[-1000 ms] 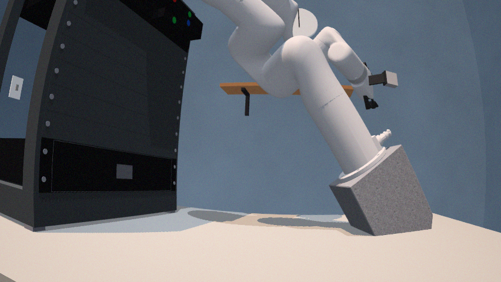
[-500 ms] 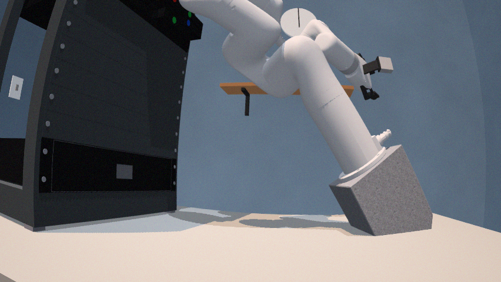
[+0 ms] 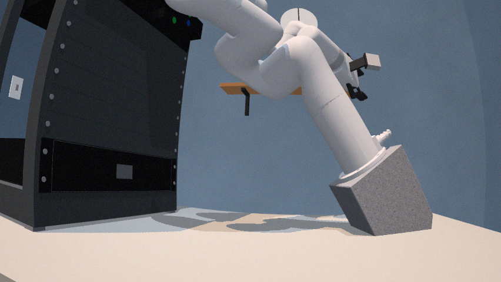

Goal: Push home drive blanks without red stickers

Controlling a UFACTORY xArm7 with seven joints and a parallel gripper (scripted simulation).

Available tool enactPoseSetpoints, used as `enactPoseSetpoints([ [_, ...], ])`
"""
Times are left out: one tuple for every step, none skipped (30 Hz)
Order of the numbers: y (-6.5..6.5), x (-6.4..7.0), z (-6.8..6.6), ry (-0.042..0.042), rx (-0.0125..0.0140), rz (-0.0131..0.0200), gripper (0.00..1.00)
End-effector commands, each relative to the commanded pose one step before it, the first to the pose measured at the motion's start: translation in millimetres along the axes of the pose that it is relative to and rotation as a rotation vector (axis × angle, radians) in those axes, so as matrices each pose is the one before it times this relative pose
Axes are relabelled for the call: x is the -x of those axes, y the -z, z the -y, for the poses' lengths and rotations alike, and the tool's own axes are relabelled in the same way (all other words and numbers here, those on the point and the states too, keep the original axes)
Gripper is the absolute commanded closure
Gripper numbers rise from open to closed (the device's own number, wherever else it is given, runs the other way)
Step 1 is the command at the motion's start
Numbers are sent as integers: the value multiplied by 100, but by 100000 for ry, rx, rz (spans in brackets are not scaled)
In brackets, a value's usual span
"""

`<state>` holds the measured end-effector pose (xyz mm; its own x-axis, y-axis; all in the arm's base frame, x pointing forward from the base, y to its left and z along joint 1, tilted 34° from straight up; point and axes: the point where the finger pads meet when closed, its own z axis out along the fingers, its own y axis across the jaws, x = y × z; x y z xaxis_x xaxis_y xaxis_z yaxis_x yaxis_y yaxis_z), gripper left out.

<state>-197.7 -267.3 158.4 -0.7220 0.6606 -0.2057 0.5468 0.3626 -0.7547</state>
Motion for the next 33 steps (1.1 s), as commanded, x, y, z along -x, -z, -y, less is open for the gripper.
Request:
enactPoseSetpoints([
  [3243, 3205, -1383, 654, 9929, 13366, 0],
  [165, 296, -121, 140, 512, 1042, 0],
  [173, 318, -126, 154, 532, 1124, 0],
  [175, 331, -128, 165, 535, 1178, 0],
  [173, 334, -126, 172, 522, 1196, 0],
  [168, 332, -121, 176, 502, 1196, 0],
  [163, 331, -117, 180, 483, 1196, 0],
  [0, 0, 0, 0, 0, 0, 0],
  [0, 0, 0, 0, 0, 0, 0],
  [404, 830, -281, 477, 1149, 3041, 0],
  [204, 443, -142, 266, 573, 1631, 0],
  [126, 281, -87, 173, 350, 1038, 0],
  [139, 317, -95, 200, 382, 1174, 0],
  [154, 356, -104, 230, 415, 1325, 0],
  [163, 383, -108, 253, 430, 1430, 0],
  [167, 400, -109, 271, 430, 1497, 0],
  [170, 414, -109, 288, 427, 1557, 0],
  [173, 428, -108, 306, 422, 1618, 0],
  [177, 444, -108, 326, 417, 1685, 0],
  [181, 462, -107, 347, 412, 1759, 0],
  [185, 481, -107, 371, 406, 1838, 0],
  [189, 501, -106, 396, 399, 1922, 0],
  [194, 522, -104, 424, 390, 2009, 0],
  [199, 542, -102, 452, 378, 2095, 0],
  [0, 0, 0, 0, 0, 0, 0],
  [0, 0, 0, 0, 0, 0, 0],
  [380, 1030, -180, 894, 646, 4021, 0],
  [376, 1047, -161, 950, 559, 4114, 0],
  [198, 578, -78, 541, 267, 2276, 0],
  [185, 550, -68, 525, 227, 2170, 0],
  [210, 628, -71, 614, 229, 2490, 0],
  [221, 668, -68, 669, 208, 2659, 0],
  [223, 679, -61, 697, 174, 2716, 0],
])
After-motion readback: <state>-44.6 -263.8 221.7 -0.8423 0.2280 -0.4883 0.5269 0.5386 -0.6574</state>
